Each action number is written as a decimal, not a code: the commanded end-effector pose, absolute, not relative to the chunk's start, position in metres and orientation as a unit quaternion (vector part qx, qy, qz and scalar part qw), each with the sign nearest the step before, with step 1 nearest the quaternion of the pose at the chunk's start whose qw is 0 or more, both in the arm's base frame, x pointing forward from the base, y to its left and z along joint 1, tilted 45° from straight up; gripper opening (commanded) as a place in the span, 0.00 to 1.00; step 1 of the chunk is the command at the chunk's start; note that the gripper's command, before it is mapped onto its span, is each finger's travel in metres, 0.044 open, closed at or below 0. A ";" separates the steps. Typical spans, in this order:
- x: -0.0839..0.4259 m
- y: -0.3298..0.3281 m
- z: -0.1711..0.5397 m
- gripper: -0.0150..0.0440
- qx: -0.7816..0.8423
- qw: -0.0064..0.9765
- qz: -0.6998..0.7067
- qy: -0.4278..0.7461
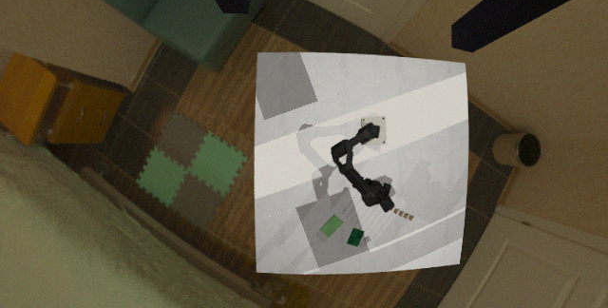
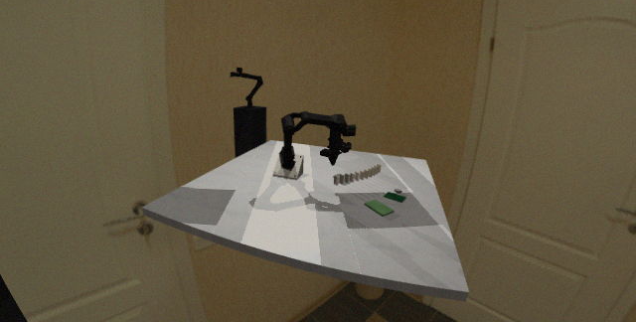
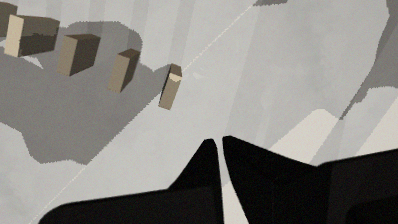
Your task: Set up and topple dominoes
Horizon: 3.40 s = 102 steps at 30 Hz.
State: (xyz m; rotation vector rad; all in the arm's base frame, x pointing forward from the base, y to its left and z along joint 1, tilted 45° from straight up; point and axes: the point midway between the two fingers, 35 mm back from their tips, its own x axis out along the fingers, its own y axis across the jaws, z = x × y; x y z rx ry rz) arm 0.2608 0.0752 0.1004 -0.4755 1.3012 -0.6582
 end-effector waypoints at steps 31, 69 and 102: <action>0.255 0.053 0.096 0.25 -0.034 0.755 -0.430 0.493; 0.269 0.003 0.036 0.25 -0.035 0.756 -0.431 0.492; 0.296 0.076 0.053 0.25 -0.032 0.756 -0.430 0.492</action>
